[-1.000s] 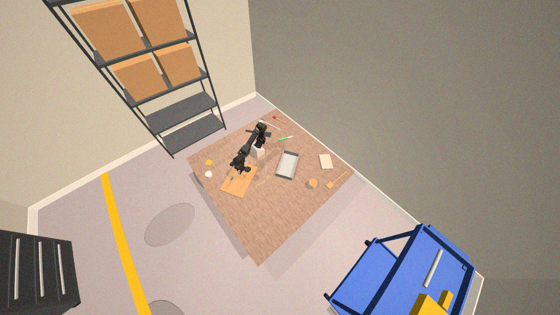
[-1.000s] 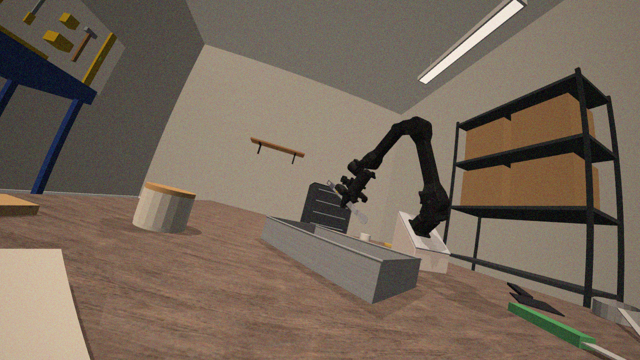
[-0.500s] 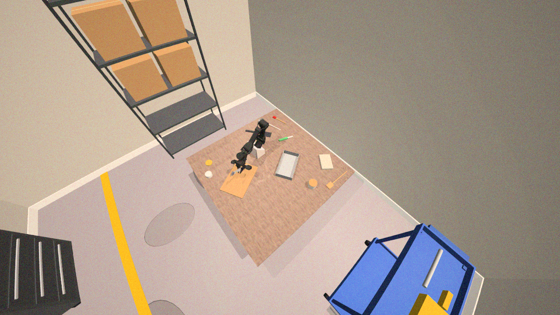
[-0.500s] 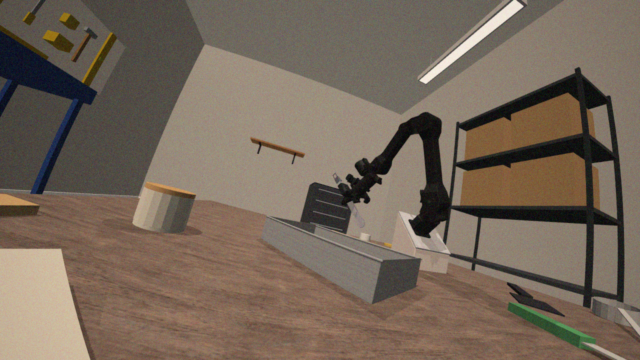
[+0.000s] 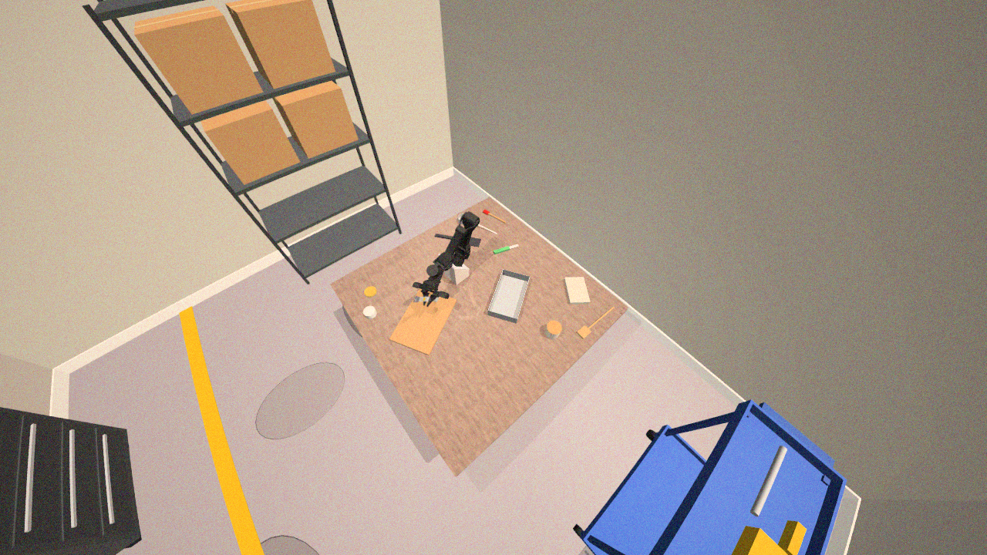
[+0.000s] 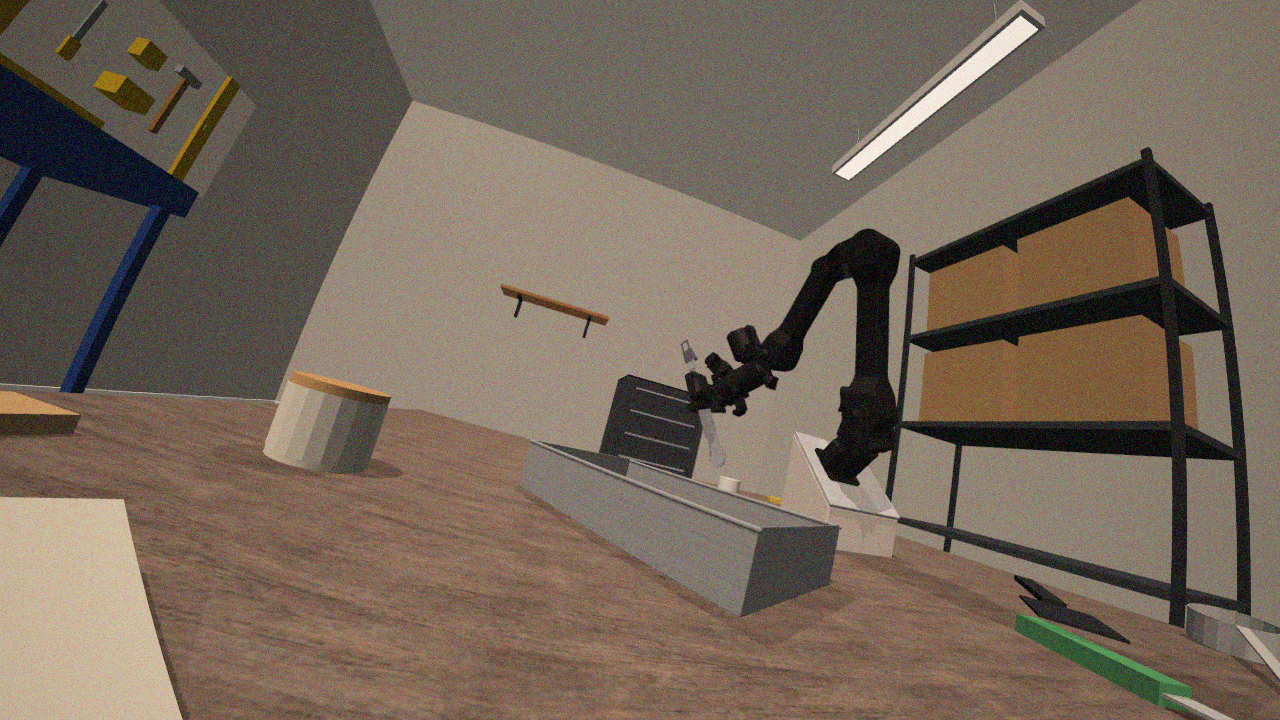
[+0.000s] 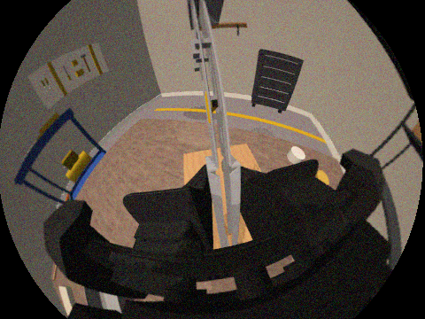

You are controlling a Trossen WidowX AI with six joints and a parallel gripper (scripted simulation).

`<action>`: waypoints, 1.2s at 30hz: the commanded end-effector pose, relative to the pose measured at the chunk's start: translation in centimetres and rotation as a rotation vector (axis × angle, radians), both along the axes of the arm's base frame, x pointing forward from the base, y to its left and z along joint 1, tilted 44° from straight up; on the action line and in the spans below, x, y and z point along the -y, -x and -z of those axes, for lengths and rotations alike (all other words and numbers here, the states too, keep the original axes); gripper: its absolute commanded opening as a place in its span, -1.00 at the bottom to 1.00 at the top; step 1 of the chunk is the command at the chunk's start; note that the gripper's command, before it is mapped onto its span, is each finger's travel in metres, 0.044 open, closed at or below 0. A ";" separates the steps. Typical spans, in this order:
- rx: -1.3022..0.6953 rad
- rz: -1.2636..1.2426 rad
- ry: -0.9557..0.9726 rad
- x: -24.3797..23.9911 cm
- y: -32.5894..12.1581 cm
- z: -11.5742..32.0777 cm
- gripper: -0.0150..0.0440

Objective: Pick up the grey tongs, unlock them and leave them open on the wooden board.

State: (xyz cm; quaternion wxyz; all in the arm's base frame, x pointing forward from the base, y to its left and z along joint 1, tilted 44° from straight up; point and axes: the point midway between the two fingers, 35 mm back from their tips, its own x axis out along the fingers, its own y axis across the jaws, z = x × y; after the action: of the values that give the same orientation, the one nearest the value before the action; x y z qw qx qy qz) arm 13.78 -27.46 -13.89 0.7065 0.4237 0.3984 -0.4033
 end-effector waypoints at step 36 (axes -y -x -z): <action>0.081 0.049 0.165 -0.5 0.4 -3.1 -1.00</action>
State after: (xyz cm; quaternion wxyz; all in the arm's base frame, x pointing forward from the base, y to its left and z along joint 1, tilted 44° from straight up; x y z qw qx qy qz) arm 13.32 -26.77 -10.98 0.7425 0.3907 0.3288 -0.4336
